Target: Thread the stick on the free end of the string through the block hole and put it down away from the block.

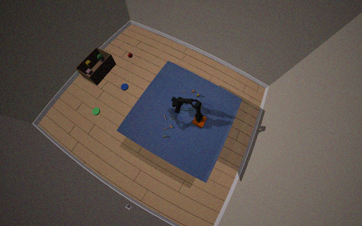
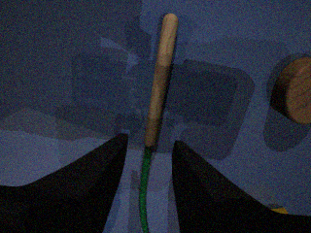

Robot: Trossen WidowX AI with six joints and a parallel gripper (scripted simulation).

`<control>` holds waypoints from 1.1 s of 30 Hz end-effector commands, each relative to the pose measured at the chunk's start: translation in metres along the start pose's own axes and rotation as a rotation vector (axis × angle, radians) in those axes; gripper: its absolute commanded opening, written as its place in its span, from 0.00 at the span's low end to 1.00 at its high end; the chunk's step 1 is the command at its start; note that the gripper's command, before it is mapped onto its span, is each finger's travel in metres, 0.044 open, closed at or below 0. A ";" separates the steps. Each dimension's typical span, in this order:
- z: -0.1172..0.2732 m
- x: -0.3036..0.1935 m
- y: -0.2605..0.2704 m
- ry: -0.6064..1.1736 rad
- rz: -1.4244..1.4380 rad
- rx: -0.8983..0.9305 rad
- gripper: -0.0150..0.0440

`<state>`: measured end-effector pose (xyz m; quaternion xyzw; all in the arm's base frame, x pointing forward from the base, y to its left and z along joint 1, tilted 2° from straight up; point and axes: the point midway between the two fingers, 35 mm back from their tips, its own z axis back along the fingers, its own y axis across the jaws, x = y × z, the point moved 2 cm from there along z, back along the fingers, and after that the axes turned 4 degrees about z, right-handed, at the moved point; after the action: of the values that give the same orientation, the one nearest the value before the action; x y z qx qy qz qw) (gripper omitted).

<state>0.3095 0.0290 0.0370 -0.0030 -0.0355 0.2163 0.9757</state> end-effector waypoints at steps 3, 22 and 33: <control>-0.011 -0.001 0.000 0.001 -0.003 -0.004 0.47; -0.016 -0.002 0.001 0.003 0.000 0.001 0.25; -0.007 -0.001 0.000 0.002 0.000 0.001 0.25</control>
<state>0.3079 0.0288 0.0247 -0.0026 -0.0322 0.2163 0.9758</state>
